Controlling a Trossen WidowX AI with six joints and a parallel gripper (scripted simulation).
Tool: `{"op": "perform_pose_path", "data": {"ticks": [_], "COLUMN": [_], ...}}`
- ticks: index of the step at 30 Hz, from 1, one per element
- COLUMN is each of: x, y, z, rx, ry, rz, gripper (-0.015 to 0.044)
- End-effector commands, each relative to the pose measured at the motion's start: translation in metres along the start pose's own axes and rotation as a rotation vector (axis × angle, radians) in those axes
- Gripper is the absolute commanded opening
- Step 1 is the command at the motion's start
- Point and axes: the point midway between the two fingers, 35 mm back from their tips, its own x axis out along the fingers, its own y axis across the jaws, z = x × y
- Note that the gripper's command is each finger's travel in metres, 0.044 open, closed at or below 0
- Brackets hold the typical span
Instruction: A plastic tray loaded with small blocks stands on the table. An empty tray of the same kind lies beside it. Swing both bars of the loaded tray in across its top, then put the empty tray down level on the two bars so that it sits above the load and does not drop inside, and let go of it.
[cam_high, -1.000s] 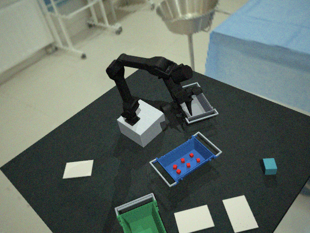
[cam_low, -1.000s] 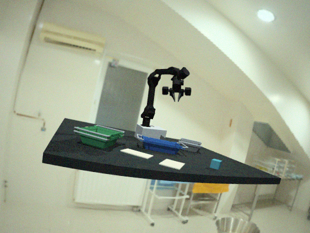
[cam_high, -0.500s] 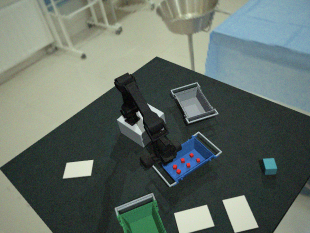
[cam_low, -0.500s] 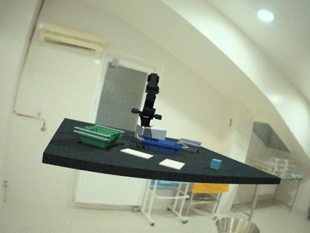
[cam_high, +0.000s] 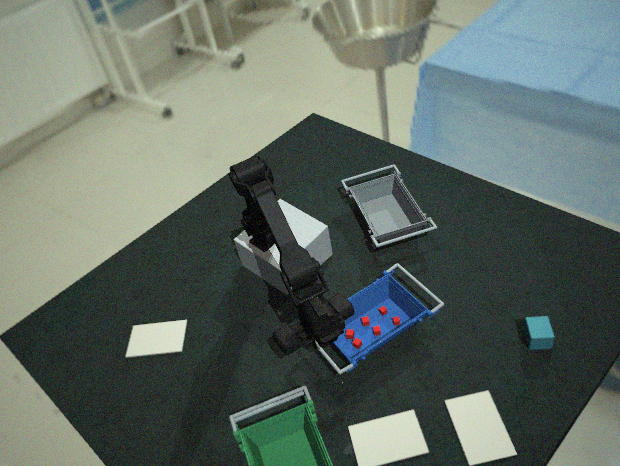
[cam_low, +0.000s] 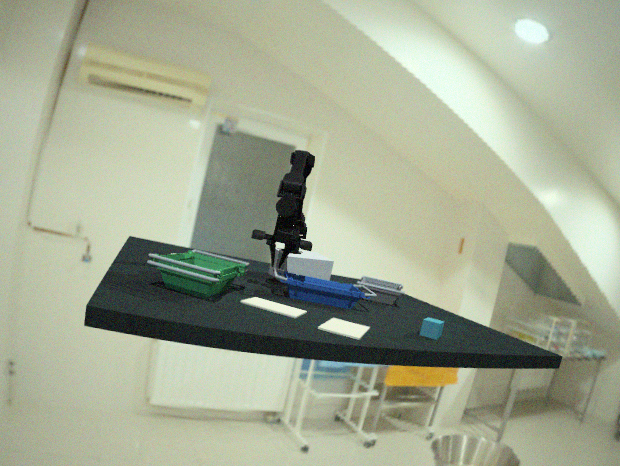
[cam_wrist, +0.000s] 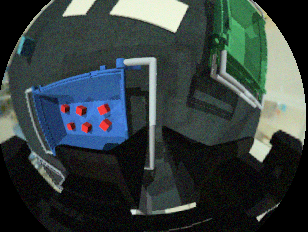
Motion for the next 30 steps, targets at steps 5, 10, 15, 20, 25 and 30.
{"op": "perform_pose_path", "data": {"ticks": [5, 10, 15, 20, 25, 30], "x": [0.04, 0.033, 0.014, 0.008, 0.005, 0.005], "y": [0.001, 0.005, 0.016, 0.026, 0.035, 0.042], "z": [-0.005, -0.004, -0.004, -0.004, -0.004, -0.004], "rx": [-0.005, -0.005, -0.005, -0.005, -0.005, -0.005], "ry": [0.011, 0.011, 0.011, 0.011, 0.011, 0.011], "rz": [0.009, 0.009, 0.01, 0.011, 0.012, 0.012], "gripper": [0.0085, 0.0085, 0.0085, 0.0085, 0.0085, 0.0085]}}
